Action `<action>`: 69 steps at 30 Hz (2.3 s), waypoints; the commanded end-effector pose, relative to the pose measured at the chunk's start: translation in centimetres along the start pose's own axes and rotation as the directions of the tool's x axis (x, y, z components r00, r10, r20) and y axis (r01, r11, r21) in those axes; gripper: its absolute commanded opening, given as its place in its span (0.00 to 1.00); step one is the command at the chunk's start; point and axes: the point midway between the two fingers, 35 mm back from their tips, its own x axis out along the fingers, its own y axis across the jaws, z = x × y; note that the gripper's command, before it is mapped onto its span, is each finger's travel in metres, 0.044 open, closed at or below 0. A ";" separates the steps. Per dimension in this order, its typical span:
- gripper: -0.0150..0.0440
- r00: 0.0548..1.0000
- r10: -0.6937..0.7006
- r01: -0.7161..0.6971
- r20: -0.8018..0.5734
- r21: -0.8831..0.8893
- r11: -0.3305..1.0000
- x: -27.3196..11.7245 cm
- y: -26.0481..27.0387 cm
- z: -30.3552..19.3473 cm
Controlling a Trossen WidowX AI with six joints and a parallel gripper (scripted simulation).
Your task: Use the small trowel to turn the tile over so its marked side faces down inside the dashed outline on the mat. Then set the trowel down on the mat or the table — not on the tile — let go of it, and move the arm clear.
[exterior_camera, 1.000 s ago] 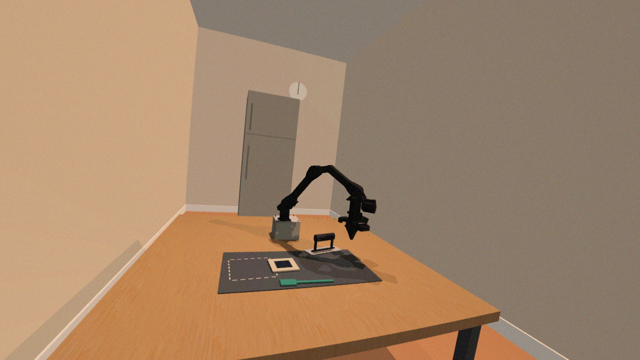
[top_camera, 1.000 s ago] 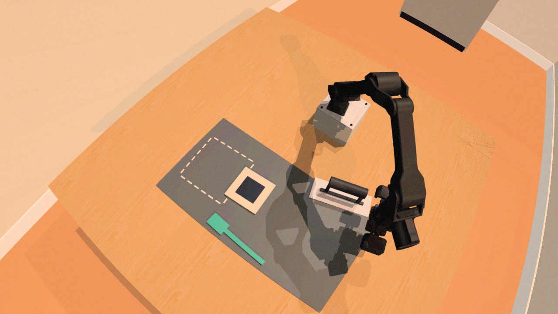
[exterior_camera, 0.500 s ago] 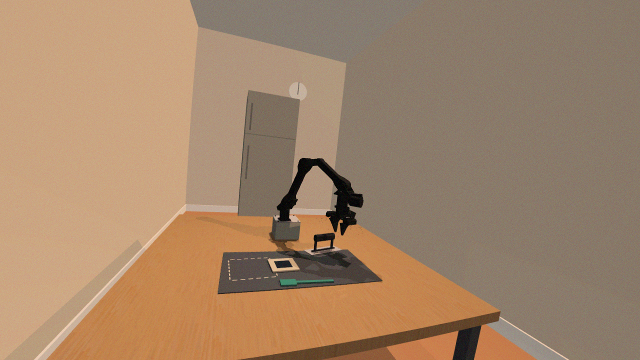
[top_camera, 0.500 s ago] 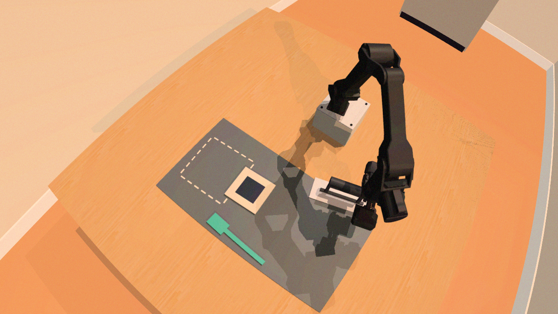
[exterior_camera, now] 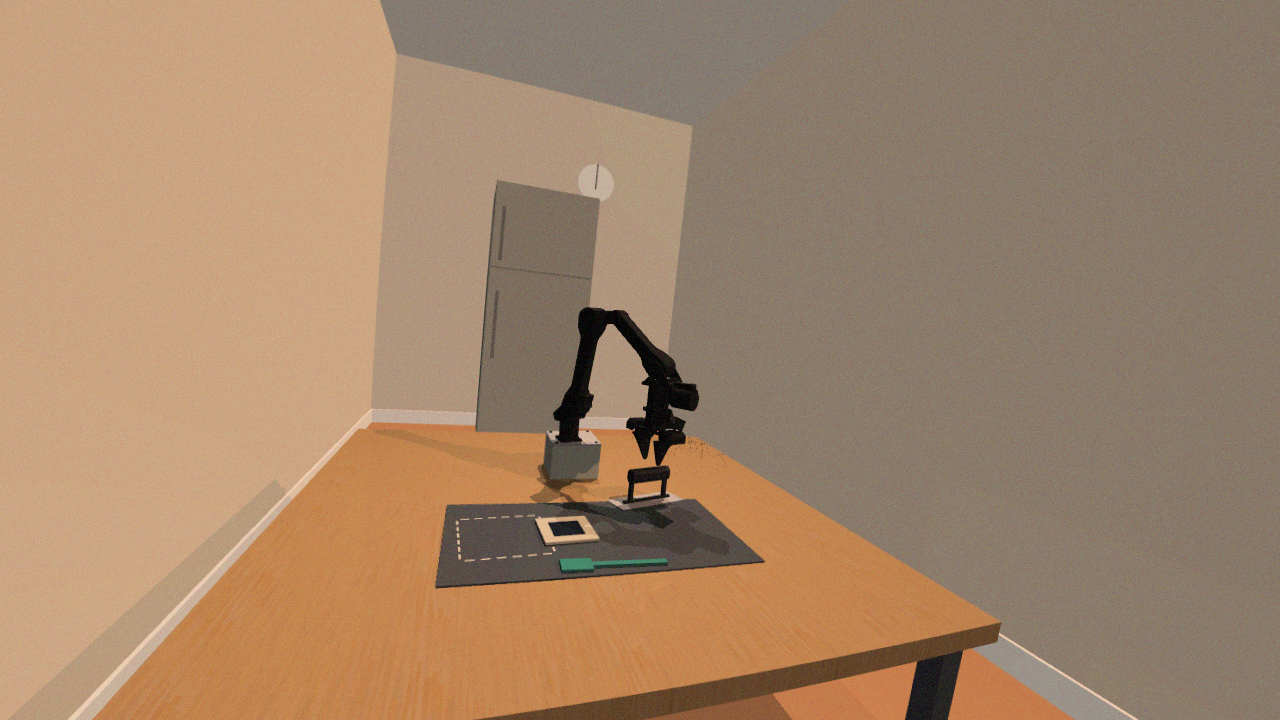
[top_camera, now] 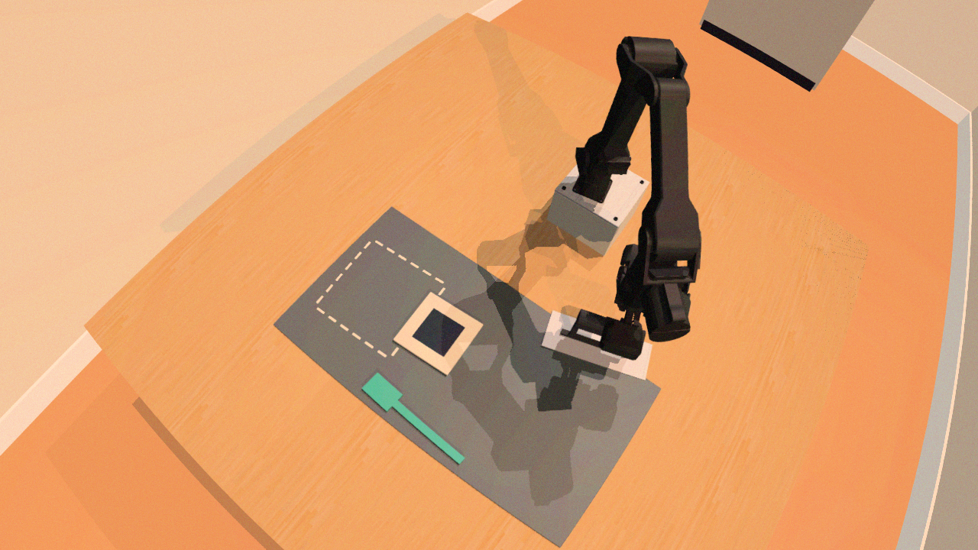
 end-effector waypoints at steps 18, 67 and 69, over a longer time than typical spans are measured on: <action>0.71 1.000 0.004 -0.004 0.000 -0.004 1.000 3.4 0.2 -0.1; 0.47 1.000 0.004 -0.004 0.000 -0.425 0.905 4.1 0.3 -0.1; 0.47 1.000 0.004 -0.004 0.000 -0.478 0.878 4.1 0.3 -0.1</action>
